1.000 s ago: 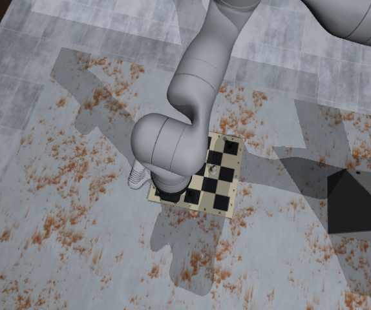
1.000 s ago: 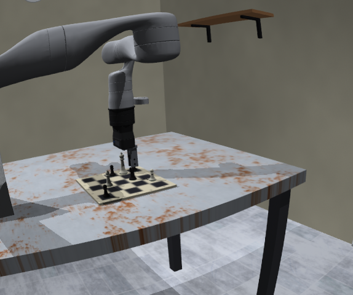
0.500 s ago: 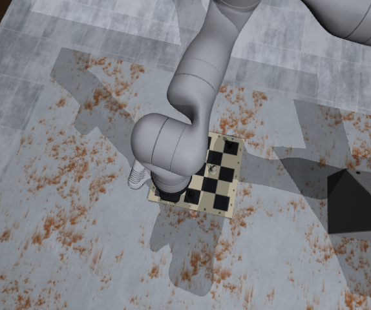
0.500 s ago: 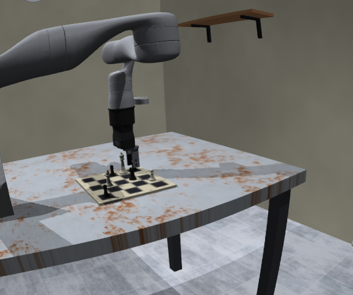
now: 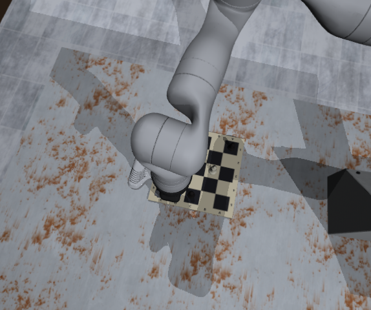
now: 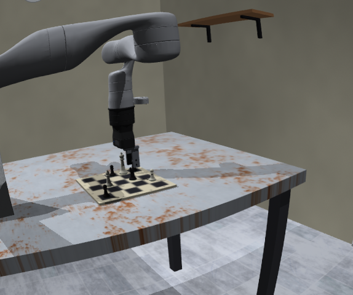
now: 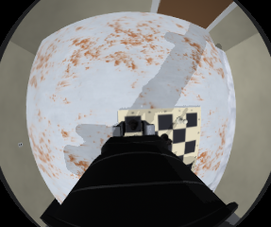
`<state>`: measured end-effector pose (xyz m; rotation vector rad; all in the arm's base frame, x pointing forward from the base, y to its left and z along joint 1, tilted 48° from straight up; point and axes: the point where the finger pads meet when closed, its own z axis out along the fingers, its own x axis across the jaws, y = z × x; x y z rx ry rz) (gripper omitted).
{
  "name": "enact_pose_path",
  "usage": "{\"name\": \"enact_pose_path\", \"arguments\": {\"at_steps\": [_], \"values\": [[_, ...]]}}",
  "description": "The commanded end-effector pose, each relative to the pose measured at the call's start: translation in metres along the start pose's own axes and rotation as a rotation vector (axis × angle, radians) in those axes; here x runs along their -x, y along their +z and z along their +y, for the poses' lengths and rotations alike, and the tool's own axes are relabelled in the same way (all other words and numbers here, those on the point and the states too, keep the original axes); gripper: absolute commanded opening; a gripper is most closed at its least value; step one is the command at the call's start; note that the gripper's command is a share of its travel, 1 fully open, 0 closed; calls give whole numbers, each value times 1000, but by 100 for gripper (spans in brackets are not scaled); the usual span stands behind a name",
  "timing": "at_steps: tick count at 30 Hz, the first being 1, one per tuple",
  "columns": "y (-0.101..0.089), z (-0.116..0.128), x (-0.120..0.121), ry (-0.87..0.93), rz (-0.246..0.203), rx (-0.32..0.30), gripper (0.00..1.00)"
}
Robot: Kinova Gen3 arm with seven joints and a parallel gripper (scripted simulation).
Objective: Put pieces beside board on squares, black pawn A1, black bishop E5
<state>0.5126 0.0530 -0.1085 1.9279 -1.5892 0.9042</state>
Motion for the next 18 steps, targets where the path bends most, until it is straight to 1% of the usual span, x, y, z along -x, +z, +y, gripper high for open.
{"name": "enact_pose_path", "arguments": {"at_steps": [1, 5, 7, 18], "values": [[-5, -1, 0, 0, -1, -4, 73], [-19, -1, 0, 0, -1, -4, 73], [-19, -1, 0, 0, -1, -4, 73], [-75, -1, 0, 0, -1, -4, 73]]}}
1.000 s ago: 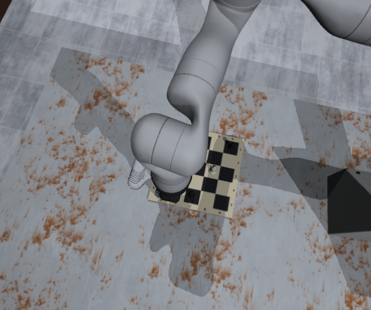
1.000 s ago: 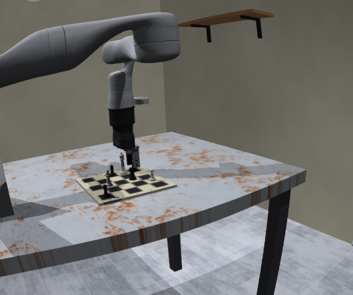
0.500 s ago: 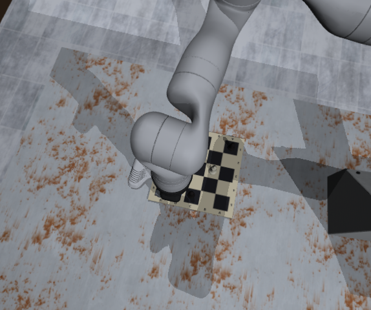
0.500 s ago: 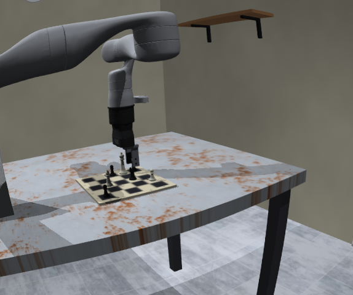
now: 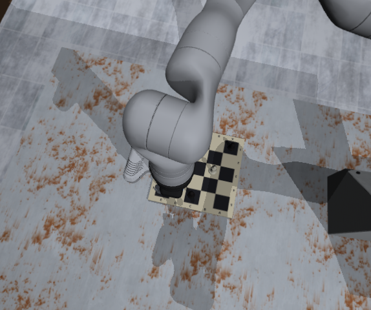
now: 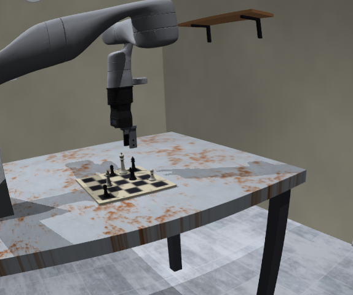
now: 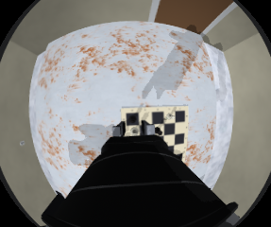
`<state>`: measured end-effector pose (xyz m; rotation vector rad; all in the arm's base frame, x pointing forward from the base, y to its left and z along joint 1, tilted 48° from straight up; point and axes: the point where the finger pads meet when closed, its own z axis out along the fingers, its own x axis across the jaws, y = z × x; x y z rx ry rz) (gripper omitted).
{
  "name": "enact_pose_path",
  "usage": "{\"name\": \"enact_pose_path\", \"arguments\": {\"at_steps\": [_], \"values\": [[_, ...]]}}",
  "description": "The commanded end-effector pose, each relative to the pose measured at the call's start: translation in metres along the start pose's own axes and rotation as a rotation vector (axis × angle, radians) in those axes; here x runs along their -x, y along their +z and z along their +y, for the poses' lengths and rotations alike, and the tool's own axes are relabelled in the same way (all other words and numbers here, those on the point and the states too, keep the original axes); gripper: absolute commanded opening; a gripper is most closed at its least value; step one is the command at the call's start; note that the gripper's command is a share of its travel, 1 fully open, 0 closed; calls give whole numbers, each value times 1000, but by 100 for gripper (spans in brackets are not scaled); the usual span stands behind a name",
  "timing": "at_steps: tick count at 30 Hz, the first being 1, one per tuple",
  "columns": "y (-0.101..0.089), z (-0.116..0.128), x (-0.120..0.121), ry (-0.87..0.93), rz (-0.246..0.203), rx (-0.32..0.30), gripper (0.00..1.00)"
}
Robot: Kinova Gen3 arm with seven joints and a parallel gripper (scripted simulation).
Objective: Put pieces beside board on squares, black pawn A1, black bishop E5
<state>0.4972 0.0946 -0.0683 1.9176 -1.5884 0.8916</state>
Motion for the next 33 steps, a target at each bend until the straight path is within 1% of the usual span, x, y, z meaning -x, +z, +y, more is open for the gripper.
{"name": "enact_pose_path", "arguments": {"at_steps": [1, 4, 11, 12, 33], "values": [[-19, -5, 1, 2, -4, -18, 73], [-27, -5, 1, 2, -4, -18, 73], [-31, -5, 1, 2, -4, -18, 73], [-31, -5, 1, 2, -4, -18, 100], [-31, -5, 1, 2, -4, -18, 100]]}}
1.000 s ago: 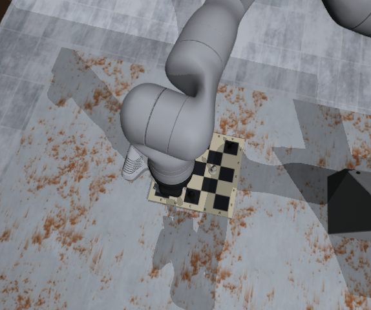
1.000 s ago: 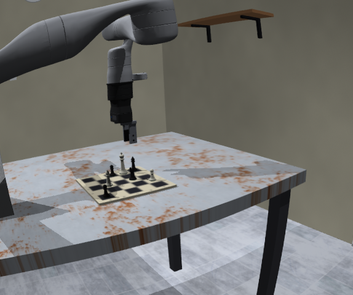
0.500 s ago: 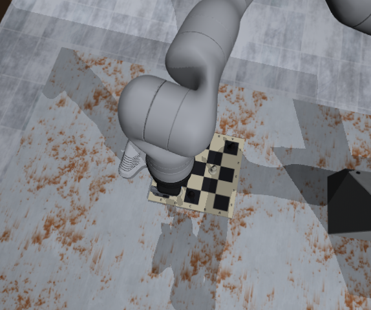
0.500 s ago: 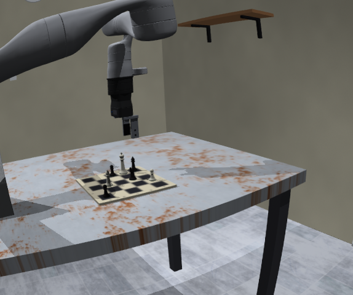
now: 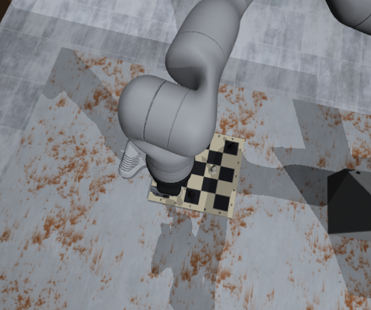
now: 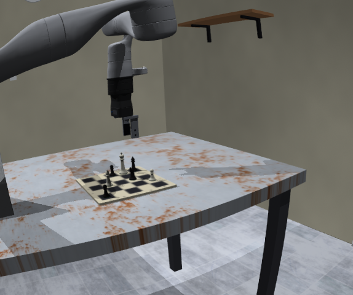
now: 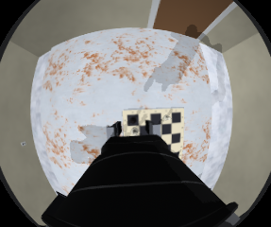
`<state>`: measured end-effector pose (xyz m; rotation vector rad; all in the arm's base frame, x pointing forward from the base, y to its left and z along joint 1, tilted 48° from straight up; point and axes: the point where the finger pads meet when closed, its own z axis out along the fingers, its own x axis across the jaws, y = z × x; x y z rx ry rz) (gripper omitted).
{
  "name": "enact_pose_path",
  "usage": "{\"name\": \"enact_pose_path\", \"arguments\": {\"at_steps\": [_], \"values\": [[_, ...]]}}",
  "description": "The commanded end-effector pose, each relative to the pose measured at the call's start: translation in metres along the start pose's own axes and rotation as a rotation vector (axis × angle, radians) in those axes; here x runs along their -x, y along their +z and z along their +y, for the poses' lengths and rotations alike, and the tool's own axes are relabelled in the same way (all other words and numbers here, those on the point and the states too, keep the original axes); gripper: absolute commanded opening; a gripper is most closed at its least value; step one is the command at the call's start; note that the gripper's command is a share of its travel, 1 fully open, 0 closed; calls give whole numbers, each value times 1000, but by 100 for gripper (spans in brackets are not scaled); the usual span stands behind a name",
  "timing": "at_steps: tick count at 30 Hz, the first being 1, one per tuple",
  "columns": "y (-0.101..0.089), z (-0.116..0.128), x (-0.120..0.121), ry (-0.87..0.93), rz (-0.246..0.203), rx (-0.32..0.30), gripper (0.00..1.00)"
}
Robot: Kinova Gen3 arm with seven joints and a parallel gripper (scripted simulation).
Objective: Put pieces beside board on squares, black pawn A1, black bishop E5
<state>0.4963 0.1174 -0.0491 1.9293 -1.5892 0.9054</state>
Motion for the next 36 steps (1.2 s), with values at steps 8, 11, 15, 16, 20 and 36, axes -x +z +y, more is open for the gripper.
{"name": "enact_pose_path", "arguments": {"at_steps": [8, 11, 15, 16, 20, 36], "values": [[-10, 0, 0, 0, -1, -2, 100], [-20, 0, 0, 0, -1, -2, 100], [-37, 0, 0, 0, -1, -2, 100], [-42, 0, 0, 0, -1, -2, 100], [-58, 0, 0, 0, -1, -2, 100], [-73, 0, 0, 0, -1, -2, 100]]}}
